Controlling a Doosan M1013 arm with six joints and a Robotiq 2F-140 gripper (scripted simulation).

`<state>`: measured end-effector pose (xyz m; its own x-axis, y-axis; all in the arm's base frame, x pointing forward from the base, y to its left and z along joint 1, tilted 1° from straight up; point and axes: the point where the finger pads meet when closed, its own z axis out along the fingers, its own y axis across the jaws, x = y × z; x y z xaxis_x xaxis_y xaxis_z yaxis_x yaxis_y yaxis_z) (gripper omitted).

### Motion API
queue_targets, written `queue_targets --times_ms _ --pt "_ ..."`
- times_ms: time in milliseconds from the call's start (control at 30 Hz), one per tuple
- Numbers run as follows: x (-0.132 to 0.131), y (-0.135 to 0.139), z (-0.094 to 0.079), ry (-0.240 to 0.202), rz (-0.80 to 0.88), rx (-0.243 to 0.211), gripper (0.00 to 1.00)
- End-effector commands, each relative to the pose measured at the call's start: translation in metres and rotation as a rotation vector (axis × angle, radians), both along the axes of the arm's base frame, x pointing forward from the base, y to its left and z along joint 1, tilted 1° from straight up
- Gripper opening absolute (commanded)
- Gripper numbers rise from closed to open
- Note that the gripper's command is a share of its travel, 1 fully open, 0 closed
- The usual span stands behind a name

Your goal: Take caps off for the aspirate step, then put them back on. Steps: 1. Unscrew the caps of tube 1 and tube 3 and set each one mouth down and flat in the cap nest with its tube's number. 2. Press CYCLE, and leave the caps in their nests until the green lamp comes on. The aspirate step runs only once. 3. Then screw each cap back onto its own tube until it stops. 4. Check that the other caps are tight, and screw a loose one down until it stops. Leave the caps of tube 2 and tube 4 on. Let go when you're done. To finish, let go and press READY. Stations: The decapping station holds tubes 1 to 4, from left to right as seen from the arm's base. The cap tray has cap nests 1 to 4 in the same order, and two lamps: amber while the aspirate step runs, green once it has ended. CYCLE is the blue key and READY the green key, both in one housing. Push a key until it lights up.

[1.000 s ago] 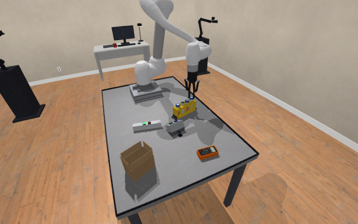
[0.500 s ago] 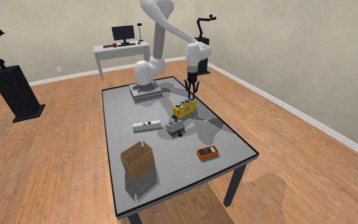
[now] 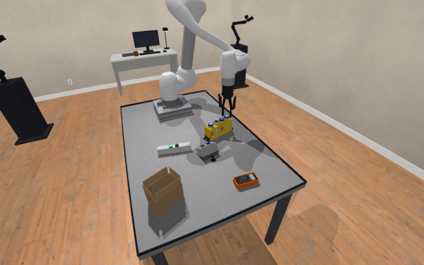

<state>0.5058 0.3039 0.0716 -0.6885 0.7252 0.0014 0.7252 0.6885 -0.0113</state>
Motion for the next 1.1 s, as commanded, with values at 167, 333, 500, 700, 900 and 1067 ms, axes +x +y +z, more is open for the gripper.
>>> queue_targets --times_ms 167,333,500,700,900,1067 --pt "0.0003 0.0003 0.0006 -0.001 0.000 0.001 0.41" --pt "0.0003 0.0002 -0.0009 -0.001 -0.066 0.000 0.41" --pt "0.0003 0.0002 -0.0024 -0.001 -0.066 0.000 0.41" --pt "0.0003 0.0002 -0.0054 -0.001 -0.066 0.000 0.41" --pt "0.0003 0.0002 -0.0068 -0.001 -0.066 0.000 0.41" --pt "0.0003 0.0002 -0.0068 -0.001 -0.066 0.000 0.30"
